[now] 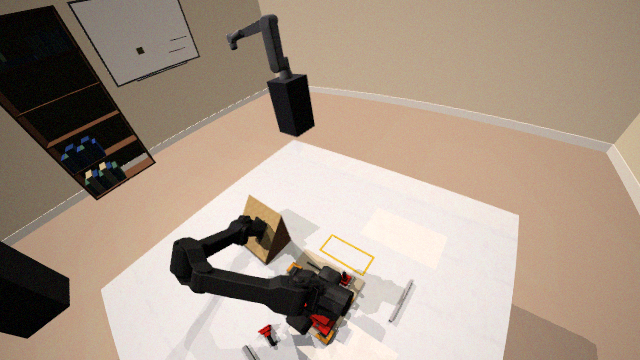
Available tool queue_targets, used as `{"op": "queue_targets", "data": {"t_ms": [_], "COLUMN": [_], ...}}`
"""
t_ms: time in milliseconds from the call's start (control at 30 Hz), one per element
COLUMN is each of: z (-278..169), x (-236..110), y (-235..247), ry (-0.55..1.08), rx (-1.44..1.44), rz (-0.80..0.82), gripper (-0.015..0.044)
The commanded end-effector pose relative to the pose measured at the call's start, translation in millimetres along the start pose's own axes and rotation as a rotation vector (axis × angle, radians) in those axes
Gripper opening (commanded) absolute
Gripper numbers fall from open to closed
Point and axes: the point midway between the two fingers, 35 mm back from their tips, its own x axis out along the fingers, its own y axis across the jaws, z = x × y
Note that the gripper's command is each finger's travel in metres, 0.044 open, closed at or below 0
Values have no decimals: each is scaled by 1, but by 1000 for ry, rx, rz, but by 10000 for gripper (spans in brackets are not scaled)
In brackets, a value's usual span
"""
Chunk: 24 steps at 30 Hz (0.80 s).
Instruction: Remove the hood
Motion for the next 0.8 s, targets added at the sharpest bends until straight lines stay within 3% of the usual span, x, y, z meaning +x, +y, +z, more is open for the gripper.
{"op": "queue_targets", "data": {"t_ms": [0, 433, 567, 767], "z": [0, 0, 0, 0], "x": [2, 9, 7, 7], "y": [0, -1, 0, 0], "ry": [0, 0, 0, 0], "rx": [-6, -6, 0, 0], "rz": [-4, -4, 0, 0], "gripper": [440, 440, 335, 295]}}
